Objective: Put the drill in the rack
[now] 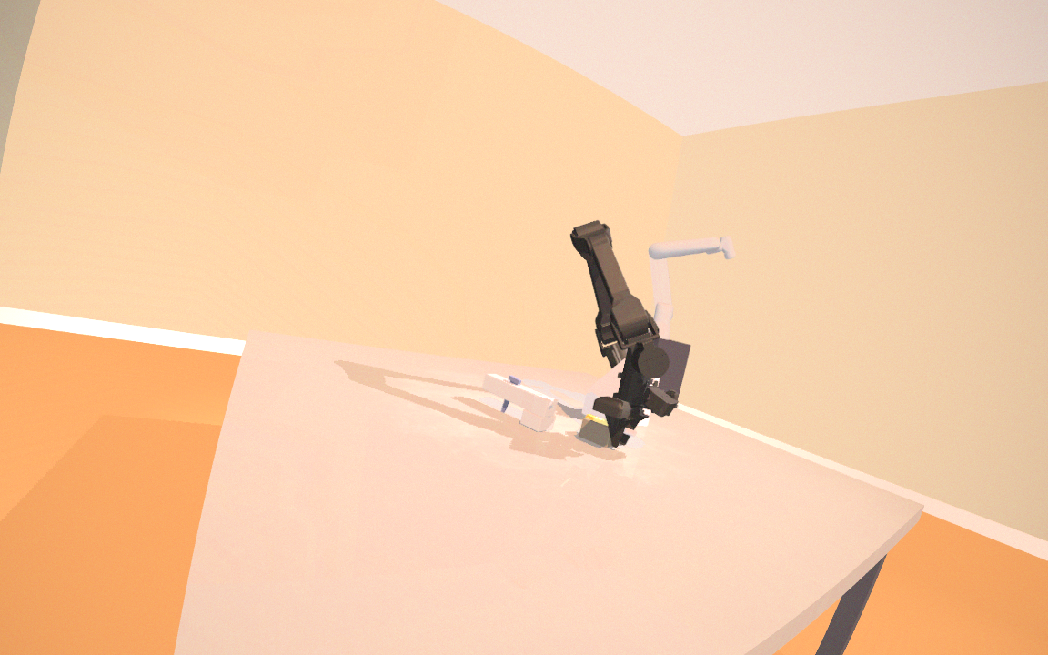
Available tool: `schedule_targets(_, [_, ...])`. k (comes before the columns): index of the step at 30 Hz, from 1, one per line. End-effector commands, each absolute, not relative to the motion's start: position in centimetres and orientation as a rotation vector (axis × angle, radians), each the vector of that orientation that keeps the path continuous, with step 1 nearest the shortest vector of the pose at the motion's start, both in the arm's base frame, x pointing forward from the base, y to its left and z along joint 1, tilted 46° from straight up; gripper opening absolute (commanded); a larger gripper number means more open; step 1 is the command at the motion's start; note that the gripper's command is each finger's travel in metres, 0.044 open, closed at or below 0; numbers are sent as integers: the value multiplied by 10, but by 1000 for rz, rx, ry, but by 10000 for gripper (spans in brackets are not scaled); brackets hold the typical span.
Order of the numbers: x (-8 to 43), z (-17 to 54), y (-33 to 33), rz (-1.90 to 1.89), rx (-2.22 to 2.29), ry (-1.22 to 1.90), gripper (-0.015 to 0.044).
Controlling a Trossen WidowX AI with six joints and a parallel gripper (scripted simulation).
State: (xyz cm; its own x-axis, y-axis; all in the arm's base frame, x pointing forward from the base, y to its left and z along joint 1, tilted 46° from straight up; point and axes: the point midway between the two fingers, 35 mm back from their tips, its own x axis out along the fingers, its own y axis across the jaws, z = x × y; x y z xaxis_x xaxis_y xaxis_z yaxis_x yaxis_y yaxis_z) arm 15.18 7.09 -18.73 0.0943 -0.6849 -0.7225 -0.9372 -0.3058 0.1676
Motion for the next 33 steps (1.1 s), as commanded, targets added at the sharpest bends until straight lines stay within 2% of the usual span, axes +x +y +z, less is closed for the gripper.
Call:
schedule_targets(1, [151, -187, 71, 1045, -2046, 1603, 263])
schedule_targets(8, [151, -187, 71, 1045, -2046, 1603, 440])
schedule_targets(33, [145, -131, 128, 1044, -2050, 1623, 440])
